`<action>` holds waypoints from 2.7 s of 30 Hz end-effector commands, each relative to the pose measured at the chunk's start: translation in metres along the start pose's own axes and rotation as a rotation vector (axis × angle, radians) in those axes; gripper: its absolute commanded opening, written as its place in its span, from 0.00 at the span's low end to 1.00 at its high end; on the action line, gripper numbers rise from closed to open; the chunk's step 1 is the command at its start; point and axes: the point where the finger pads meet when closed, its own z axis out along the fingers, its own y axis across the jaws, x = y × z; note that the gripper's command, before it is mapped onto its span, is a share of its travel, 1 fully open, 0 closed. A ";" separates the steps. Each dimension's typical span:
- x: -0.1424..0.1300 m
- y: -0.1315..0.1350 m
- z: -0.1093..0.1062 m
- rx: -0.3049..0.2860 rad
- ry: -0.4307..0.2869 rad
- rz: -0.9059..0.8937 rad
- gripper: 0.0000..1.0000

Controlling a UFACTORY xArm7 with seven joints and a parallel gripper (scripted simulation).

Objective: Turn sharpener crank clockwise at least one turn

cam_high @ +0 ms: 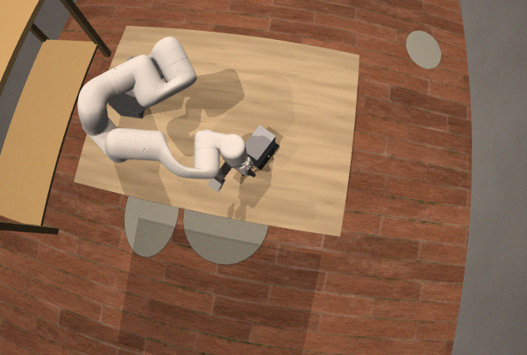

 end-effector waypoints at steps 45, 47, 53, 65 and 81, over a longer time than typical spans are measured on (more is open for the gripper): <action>0.000 -0.001 0.003 0.003 0.001 0.000 0.00; 0.000 -0.001 0.003 0.003 0.001 0.000 0.00; 0.000 -0.001 0.003 0.003 0.001 0.000 0.00; 0.000 -0.001 0.003 0.003 0.001 0.000 0.00; 0.000 -0.004 0.003 0.003 0.001 0.000 0.00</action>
